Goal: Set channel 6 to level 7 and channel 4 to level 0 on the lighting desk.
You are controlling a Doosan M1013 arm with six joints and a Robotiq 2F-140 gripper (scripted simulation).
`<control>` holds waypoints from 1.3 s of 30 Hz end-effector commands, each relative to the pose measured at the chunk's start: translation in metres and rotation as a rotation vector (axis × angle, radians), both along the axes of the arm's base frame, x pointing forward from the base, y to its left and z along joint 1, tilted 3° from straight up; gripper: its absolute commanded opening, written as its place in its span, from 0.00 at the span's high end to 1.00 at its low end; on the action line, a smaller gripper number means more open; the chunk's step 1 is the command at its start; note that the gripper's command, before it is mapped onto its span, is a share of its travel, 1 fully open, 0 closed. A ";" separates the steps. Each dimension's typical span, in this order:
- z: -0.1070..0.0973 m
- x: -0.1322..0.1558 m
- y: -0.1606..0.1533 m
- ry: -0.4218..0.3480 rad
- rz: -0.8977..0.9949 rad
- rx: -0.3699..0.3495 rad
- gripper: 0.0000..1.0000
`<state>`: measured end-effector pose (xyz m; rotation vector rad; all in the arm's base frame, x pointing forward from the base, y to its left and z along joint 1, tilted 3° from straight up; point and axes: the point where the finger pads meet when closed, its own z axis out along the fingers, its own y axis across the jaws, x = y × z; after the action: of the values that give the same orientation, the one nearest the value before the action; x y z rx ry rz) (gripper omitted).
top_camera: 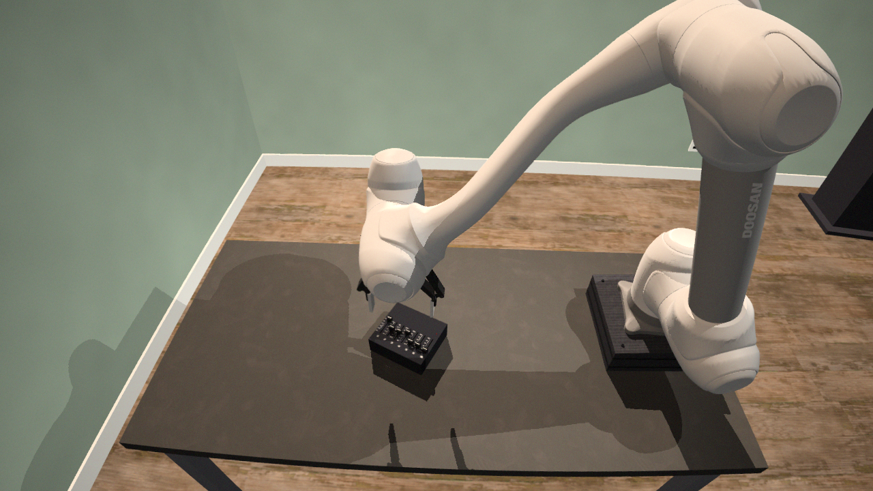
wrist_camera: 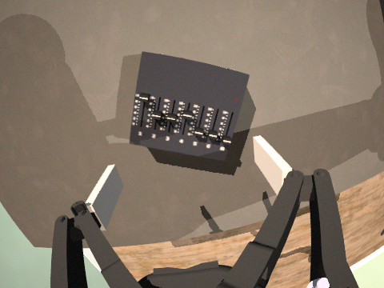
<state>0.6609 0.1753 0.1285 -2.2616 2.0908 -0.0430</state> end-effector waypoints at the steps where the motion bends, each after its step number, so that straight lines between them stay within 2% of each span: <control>1: 0.010 -0.010 -0.023 0.012 0.049 -0.011 0.00; 15: 0.010 -0.010 -0.023 0.012 0.055 -0.011 0.00; 20: 0.008 -0.010 -0.023 0.010 0.145 -0.016 0.00; 26: 0.000 -0.010 -0.025 0.002 0.457 -0.034 0.00; 28: 0.000 -0.010 -0.025 0.002 0.457 -0.034 0.00; 32: -0.008 -0.010 -0.027 -0.005 0.766 -0.052 0.00; 39: -0.025 -0.010 -0.032 -0.010 1.161 -0.092 0.00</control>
<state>0.6511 0.1457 0.1118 -3.0240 0.8539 -0.0946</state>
